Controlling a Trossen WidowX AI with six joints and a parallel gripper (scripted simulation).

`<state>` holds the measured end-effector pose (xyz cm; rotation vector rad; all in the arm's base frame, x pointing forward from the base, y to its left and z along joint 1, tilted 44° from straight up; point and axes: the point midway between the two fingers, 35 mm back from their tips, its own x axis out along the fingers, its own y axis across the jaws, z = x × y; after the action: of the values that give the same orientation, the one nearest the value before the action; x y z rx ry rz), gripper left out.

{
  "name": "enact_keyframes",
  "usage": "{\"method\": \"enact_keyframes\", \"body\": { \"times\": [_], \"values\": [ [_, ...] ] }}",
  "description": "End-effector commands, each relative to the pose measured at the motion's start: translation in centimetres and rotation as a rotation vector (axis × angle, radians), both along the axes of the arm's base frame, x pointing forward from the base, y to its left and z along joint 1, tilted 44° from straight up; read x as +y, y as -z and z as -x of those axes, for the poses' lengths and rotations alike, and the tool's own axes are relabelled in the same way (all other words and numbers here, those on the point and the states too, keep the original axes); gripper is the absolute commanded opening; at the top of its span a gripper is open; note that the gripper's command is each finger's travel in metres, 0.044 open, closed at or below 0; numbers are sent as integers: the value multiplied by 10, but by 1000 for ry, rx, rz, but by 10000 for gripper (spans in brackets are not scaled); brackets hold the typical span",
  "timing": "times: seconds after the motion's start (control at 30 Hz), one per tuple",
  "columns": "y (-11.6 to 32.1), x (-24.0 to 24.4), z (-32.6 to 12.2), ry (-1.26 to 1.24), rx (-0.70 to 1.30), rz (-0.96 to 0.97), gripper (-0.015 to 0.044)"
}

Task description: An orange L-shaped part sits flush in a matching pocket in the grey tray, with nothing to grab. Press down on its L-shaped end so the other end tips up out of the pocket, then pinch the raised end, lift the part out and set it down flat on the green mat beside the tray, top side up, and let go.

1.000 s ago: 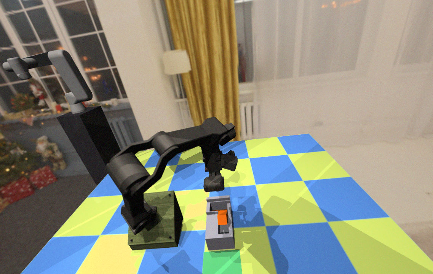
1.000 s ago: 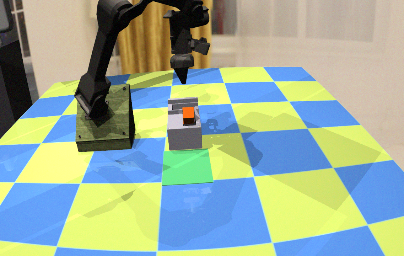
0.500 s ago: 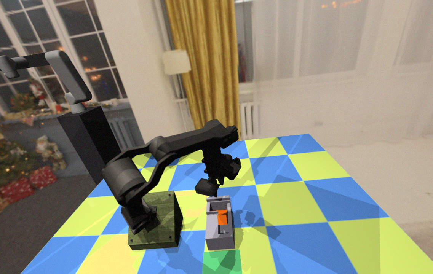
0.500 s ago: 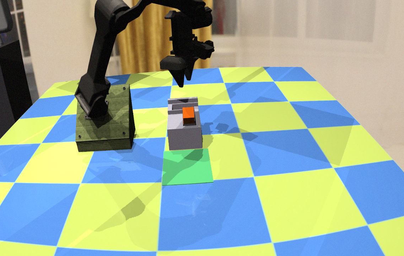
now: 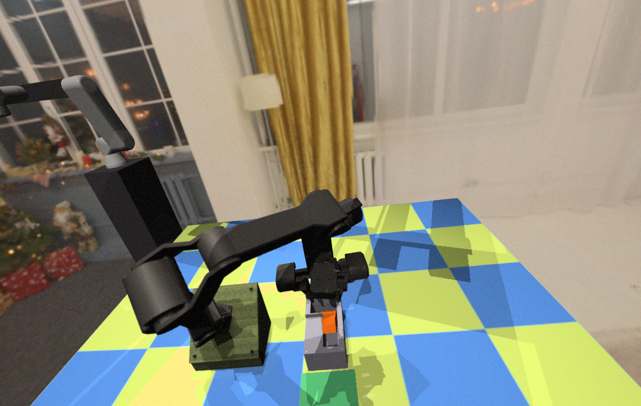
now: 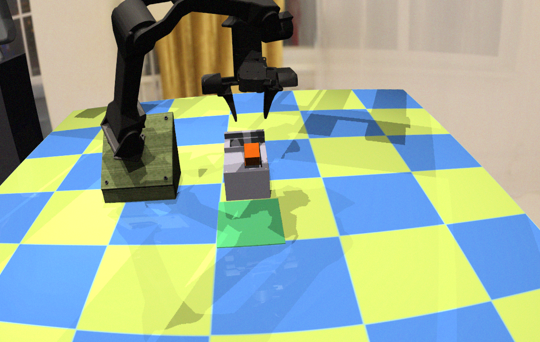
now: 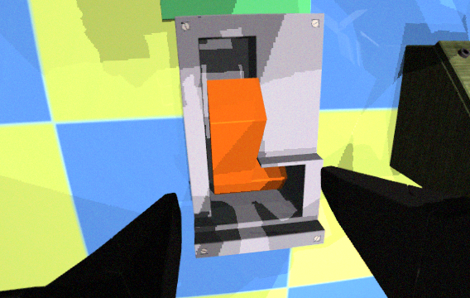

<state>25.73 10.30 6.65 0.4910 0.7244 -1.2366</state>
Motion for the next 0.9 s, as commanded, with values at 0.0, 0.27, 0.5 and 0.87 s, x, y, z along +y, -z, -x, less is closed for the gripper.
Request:
{"method": "enact_keyframes", "body": {
  "times": [0.0,0.27,0.5,0.87],
  "values": [
    [-4,-3,0,66,-67,-13,280],
    [17,-23,-5,66,-68,-12,280],
    [22,-27,-6,65,-68,-12,280],
    [35,-39,-10,65,-68,-12,280]
  ]
}}
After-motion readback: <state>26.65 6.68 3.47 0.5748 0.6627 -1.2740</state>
